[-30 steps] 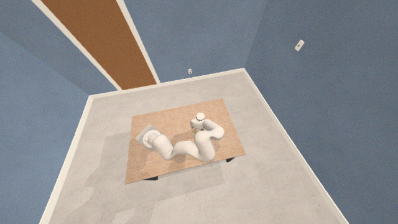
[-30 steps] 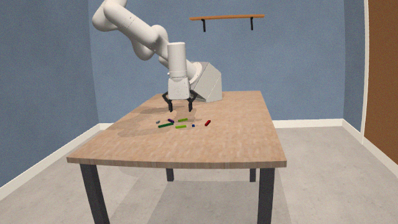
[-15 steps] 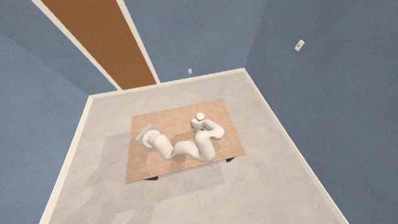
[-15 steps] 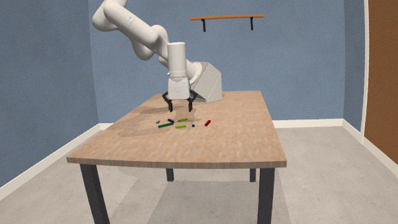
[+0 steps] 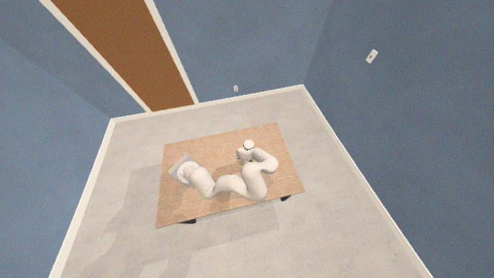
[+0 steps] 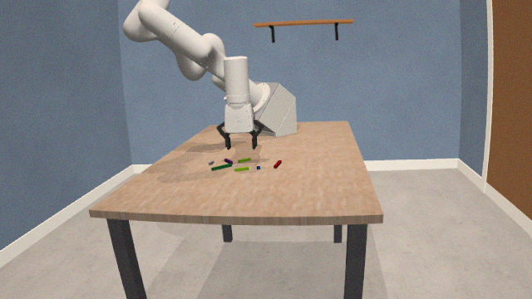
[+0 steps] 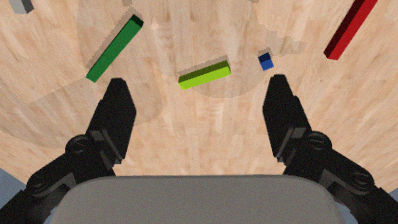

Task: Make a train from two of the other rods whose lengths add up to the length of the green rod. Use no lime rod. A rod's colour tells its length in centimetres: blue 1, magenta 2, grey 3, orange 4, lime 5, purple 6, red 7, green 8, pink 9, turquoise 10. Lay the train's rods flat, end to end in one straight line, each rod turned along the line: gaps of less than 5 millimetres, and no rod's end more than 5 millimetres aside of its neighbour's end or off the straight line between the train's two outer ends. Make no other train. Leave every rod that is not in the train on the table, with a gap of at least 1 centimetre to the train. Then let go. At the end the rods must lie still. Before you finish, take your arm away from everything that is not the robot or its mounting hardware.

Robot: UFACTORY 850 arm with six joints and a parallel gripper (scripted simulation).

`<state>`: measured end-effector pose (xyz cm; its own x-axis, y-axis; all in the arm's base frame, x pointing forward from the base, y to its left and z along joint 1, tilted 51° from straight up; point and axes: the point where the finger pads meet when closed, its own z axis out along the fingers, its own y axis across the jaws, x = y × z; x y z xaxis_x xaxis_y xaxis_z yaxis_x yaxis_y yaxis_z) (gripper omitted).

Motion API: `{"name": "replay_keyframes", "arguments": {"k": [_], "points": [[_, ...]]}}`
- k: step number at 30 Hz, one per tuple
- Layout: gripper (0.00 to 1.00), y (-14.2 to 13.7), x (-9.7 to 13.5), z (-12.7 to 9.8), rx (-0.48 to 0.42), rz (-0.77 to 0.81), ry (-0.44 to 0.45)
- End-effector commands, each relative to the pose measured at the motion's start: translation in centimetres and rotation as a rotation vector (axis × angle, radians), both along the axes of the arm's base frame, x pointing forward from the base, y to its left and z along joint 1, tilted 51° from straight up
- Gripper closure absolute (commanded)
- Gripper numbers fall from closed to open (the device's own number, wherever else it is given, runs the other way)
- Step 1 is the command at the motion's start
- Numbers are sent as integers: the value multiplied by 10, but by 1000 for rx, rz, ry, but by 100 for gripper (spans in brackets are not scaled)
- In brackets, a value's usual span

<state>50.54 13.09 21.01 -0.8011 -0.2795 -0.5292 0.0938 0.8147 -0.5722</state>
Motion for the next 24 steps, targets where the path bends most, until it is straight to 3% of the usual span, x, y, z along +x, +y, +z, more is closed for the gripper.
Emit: {"name": "replay_keyframes", "arguments": {"k": [1,10,22,24], "points": [[0,0,0,0,-1,2,1],[0,0,-1,0,-46,50,39],[0,-1,-4,-3,-274,291,235],[0,-1,-4,-3,-274,291,235]]}}
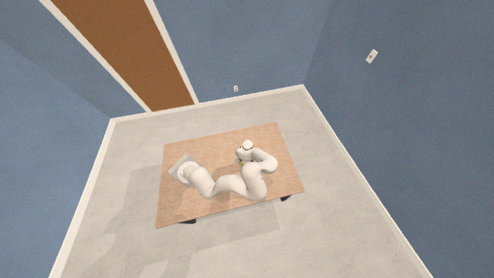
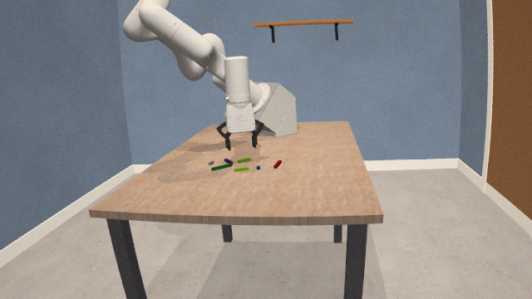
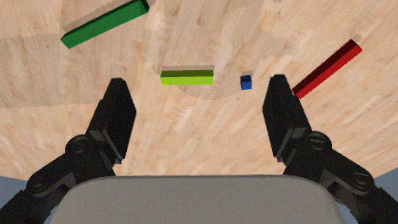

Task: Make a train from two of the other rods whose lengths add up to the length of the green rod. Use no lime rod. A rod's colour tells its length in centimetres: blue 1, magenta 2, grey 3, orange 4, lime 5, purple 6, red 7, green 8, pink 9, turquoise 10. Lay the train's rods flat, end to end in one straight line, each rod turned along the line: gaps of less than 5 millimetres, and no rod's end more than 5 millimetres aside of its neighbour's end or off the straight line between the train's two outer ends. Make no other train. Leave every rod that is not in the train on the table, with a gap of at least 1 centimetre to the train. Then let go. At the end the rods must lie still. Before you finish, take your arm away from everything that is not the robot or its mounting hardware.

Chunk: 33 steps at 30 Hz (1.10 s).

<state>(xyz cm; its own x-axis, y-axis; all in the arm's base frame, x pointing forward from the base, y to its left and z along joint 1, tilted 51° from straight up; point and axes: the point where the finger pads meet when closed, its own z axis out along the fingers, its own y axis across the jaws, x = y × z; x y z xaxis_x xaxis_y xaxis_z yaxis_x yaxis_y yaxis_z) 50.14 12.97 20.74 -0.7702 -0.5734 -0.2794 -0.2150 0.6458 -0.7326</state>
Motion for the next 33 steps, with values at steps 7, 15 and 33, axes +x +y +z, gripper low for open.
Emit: {"name": "replay_keyframes", "arguments": {"k": [7,15,33], "points": [[0,-1,-3,-2,-198,201,178],[0,-1,-6,-3,-348,358,305],[0,-3,-11,-6,-654,679,564]]}}
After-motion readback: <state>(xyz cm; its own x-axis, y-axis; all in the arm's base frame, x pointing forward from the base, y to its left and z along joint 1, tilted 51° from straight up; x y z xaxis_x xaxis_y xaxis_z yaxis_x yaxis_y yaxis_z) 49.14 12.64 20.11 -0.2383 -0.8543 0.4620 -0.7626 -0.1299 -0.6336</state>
